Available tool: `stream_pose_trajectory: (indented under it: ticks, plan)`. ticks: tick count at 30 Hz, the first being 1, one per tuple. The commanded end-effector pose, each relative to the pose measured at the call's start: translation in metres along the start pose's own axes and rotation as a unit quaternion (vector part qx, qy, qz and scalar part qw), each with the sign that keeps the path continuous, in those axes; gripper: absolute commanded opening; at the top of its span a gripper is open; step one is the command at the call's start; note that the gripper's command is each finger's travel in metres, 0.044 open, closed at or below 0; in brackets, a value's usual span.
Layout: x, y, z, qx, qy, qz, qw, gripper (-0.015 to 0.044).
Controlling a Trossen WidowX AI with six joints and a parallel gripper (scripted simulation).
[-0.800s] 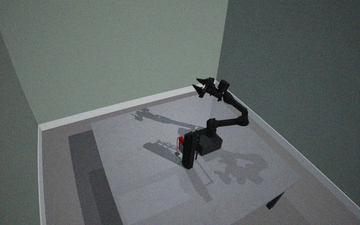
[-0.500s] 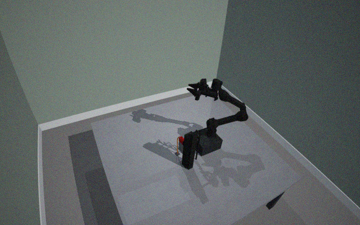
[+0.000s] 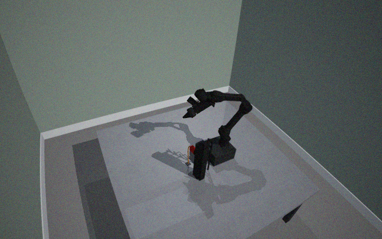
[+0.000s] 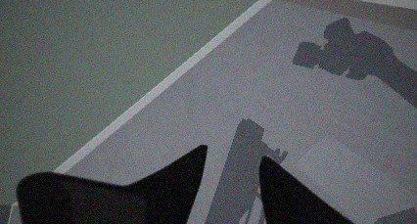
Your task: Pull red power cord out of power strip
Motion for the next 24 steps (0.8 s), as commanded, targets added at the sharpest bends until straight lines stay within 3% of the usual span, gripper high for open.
stream_pose_trajectory:
  ticks: [1,6,11,24]
  plan:
    - [0.007,-0.038,-0.042,0.119,-0.084,-0.092,0.985,0.016]
    - [0.007,-0.068,-0.091,0.198,-0.16,-0.227,0.94,0.016]
    - [0.002,-0.083,-0.132,0.224,-0.207,-0.361,0.881,0.016]
    - [0.002,-0.082,-0.134,0.224,-0.208,-0.366,0.879,0.016]
Point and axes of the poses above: the point midway between the two fingers, 35 mm back from their tips, its own y axis back along the fingers, its own x axis across the jaws, z = x × y, the point moved 2 cm from there along y, back along the fingers, and after that the axes turned 13 degrees about -y, right-handed, at the moved point
